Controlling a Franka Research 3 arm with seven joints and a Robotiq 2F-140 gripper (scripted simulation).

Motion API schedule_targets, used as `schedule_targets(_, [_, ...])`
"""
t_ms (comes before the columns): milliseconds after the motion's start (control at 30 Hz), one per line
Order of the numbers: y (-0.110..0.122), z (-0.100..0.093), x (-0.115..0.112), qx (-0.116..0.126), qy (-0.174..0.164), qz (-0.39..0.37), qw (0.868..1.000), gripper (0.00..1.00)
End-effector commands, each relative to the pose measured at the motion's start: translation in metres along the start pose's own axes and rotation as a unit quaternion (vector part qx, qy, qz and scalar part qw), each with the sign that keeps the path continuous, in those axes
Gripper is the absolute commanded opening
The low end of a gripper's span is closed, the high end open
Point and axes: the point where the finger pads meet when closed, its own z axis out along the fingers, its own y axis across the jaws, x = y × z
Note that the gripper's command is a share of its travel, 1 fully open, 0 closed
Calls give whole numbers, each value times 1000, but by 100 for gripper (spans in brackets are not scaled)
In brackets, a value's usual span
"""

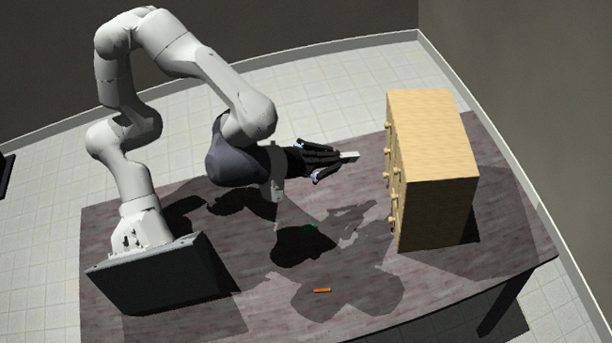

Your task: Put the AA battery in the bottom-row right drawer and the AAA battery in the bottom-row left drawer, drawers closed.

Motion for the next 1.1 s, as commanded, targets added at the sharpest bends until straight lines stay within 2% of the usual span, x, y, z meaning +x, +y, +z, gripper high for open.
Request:
schedule_targets(0, [2, 1, -1, -3, 1, 13, 1000, 0])
schedule_targets(333, [2, 1, -1, -3, 1, 13, 1000, 0])
schedule_targets(367, [12, 0, -1, -24, 30, 19, 999, 0])
schedule_targets(1067, [12, 0, -1, -24, 30, 19, 999, 0])
